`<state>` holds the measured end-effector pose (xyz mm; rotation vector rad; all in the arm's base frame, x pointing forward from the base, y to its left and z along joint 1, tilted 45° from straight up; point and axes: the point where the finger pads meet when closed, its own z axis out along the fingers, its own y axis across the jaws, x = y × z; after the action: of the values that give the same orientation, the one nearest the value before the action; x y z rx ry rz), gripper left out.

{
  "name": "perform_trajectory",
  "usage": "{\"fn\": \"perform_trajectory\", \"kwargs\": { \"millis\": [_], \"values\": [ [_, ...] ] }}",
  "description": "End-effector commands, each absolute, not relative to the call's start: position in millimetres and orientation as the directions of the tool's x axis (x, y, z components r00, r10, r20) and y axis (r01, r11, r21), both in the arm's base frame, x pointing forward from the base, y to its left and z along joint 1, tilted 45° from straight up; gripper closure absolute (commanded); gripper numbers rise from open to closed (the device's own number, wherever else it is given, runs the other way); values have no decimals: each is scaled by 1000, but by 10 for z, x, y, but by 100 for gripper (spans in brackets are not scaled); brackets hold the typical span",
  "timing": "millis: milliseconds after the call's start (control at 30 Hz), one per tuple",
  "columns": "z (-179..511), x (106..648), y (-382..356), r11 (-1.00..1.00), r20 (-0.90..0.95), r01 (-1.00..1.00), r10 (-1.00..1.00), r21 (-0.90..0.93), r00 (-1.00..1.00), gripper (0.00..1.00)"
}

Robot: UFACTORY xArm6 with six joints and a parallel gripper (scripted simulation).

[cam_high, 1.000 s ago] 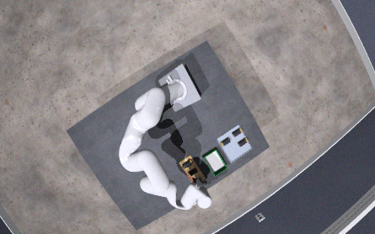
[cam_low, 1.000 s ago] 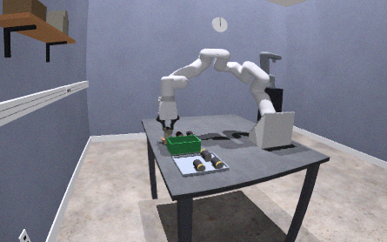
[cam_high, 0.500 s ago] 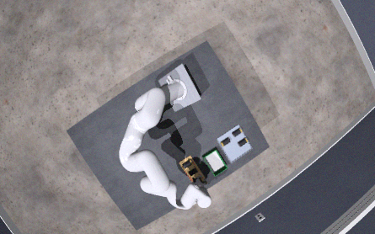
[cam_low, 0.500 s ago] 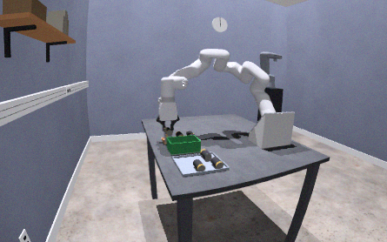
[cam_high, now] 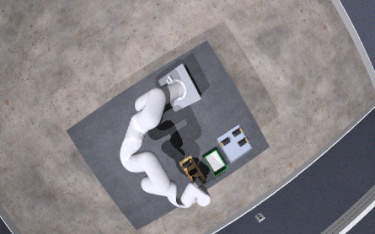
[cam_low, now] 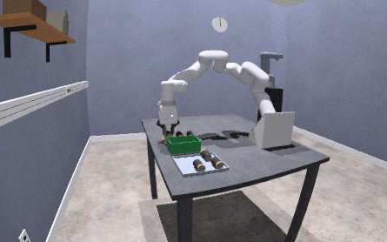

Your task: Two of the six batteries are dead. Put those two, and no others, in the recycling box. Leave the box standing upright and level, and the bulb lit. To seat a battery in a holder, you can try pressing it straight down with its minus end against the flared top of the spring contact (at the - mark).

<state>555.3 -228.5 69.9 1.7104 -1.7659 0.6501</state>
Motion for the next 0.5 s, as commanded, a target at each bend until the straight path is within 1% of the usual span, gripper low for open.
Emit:
{"fn": "perform_trajectory", "kwargs": {
  "millis": [0, 467],
  "values": [
    [677, 5568, -2316, 52, 706, -997, -709, 50, -1, 72],
    [665, 5567, -2327, 52, 706, -997, -709, 50, -1, 72]
  ]
}}
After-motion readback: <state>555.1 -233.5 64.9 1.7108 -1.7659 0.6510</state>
